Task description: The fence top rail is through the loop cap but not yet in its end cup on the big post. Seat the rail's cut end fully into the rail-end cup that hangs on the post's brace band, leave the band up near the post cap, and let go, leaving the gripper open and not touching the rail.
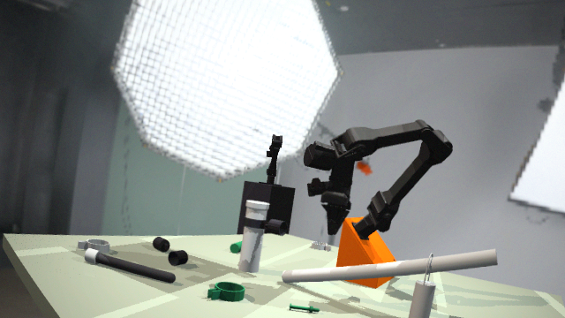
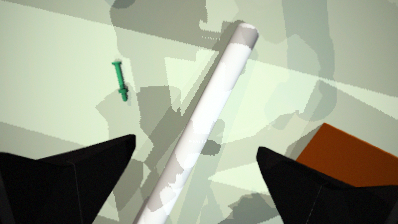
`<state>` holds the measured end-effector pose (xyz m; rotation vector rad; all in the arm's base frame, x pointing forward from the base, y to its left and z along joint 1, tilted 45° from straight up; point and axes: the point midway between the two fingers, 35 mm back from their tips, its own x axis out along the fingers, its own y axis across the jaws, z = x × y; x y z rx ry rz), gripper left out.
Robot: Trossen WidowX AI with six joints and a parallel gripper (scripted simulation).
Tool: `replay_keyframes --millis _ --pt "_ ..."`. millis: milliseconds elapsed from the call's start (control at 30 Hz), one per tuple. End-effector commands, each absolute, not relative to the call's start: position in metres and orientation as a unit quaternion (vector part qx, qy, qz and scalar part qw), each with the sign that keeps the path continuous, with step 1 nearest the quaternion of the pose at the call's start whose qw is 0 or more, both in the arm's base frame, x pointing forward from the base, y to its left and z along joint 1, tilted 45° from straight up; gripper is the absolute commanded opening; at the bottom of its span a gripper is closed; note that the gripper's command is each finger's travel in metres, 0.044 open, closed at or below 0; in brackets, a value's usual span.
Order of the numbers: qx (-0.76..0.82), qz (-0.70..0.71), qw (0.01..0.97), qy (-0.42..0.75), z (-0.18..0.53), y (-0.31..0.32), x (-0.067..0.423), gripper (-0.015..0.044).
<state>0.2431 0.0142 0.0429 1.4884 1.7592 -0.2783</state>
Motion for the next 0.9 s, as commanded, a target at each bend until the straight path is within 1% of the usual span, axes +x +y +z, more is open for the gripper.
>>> replay_keyframes --millis 0,300,500,867 --pt "0.608 -0.257 0.29 0.693 0.027 0.029 0.249 0.044" --pt "0.608 -0.257 0.29 0.693 0.027 0.029 0.249 0.044" --pt "0.609 -0.256 0.29 0.693 0.002 0.054 0.245 0.044" --pt "0.609 -0.256 0.29 0.693 -0.009 0.065 0.244 0.044"
